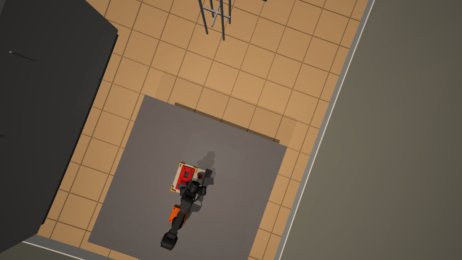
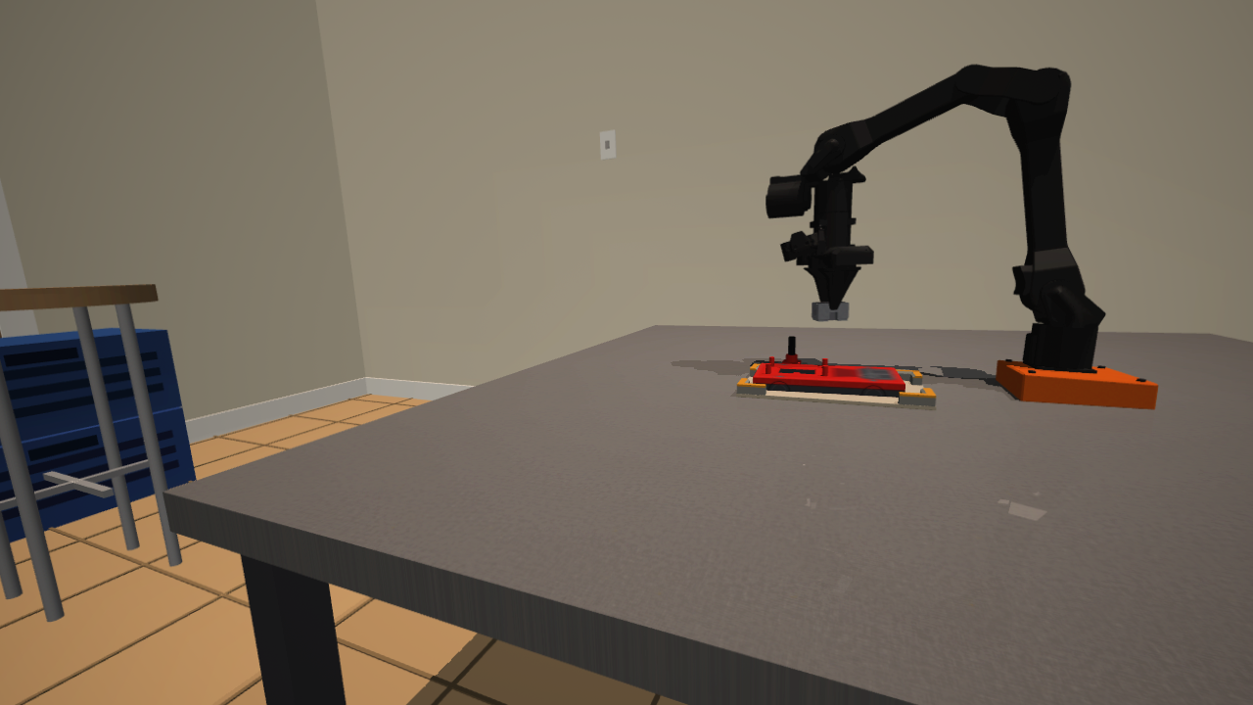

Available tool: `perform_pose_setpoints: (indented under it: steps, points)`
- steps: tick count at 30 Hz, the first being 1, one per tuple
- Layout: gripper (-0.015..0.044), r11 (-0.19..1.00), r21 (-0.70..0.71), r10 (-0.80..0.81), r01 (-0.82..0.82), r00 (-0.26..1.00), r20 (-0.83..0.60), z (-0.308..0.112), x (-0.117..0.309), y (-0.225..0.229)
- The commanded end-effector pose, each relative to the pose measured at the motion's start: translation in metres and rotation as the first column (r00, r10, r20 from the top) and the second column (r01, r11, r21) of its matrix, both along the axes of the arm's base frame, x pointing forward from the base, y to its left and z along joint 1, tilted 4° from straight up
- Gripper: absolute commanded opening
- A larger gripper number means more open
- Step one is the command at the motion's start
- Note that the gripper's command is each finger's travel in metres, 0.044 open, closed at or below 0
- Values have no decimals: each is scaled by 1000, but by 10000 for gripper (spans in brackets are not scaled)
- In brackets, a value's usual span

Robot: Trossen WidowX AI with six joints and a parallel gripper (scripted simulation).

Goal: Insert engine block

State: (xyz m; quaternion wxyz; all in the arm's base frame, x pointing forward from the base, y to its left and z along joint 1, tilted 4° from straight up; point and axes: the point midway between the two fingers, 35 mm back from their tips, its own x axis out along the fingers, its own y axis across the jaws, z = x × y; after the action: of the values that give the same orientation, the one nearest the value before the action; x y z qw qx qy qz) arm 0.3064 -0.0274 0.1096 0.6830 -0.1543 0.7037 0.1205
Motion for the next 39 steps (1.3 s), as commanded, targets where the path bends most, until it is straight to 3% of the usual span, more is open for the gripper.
perform_pose_setpoints:
  steps: [1, 19, 39]
  points:
    - [0, 999, 6, -35, 35, 999, 6, -4, 7, 11]
    - [0, 994, 8, -113, 113, 994, 9, -25, 23, 56]
    - [0, 952, 10, -307, 307, 951, 18, -50, 37, 112]
